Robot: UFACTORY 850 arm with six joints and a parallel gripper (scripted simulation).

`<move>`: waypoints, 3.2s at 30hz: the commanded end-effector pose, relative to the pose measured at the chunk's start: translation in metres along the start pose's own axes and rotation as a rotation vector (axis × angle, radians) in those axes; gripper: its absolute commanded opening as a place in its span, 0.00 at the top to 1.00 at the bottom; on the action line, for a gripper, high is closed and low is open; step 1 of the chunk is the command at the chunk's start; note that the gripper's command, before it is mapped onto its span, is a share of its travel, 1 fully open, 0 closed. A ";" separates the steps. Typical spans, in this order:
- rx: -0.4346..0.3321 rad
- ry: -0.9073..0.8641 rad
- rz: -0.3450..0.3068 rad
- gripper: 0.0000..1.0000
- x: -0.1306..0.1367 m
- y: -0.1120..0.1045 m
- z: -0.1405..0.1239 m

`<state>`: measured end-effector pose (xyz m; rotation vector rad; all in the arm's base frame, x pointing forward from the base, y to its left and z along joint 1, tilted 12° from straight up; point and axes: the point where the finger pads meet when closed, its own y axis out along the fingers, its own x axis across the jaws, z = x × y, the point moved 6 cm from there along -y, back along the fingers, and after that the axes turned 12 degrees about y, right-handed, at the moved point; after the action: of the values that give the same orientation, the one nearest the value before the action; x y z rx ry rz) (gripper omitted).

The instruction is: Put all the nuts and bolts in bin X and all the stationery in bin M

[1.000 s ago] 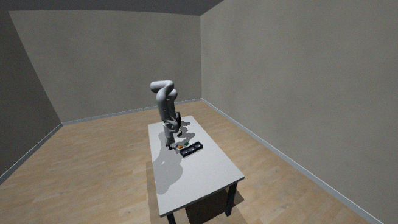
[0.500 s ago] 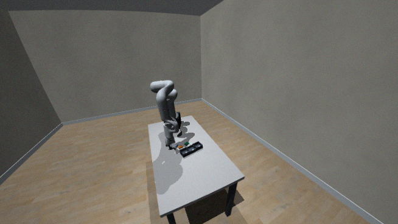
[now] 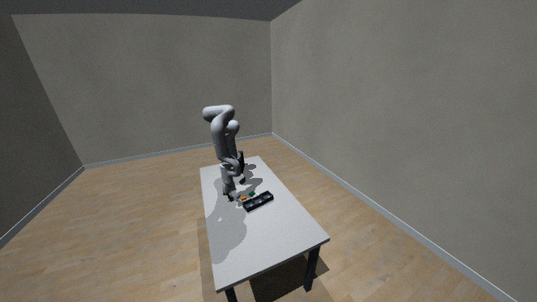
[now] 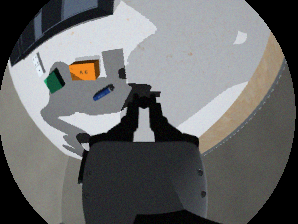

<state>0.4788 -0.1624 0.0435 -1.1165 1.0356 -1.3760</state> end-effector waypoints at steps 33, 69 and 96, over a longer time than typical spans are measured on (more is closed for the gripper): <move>0.000 0.000 -0.001 1.00 0.000 -0.042 0.000; 0.061 1.063 0.077 1.00 -0.112 -0.042 0.134; 0.001 1.607 -0.001 1.00 -0.114 -0.042 0.138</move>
<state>0.6020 -0.0476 0.0987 0.3608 1.9924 -2.1479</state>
